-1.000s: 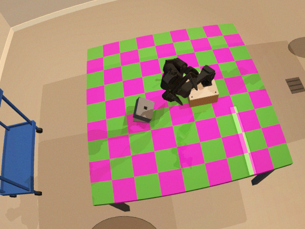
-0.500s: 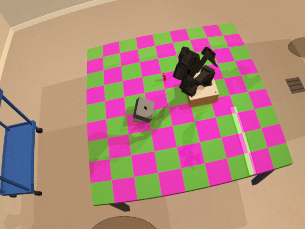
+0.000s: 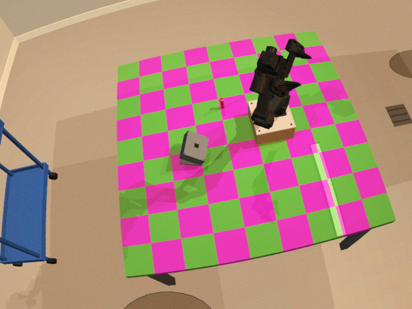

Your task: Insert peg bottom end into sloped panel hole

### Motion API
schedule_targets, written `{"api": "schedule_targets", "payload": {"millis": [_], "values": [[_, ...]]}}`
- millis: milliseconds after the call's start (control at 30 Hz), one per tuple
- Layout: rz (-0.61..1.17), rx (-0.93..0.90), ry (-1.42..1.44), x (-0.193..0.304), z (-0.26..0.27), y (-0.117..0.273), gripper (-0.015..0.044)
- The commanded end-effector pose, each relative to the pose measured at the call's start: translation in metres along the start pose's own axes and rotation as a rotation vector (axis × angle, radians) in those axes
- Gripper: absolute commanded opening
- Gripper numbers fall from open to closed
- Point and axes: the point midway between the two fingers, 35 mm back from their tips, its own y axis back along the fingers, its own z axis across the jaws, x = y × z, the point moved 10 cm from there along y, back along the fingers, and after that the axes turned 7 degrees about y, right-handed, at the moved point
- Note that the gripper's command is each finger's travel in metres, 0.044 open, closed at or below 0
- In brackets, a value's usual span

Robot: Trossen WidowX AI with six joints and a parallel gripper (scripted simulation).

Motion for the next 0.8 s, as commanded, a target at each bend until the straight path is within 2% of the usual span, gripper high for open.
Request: {"api": "schedule_targets", "payload": {"millis": [0, 333, 767], "values": [[-0.041, -0.1, -0.032, 0.0, 0.032, -0.001, 0.044], [-0.097, -0.313, -0.172, 0.003, 0.084, 0.003, 0.044], [-0.191, -0.634, -0.213, 0.005, 0.151, 0.032, 0.044]]}}
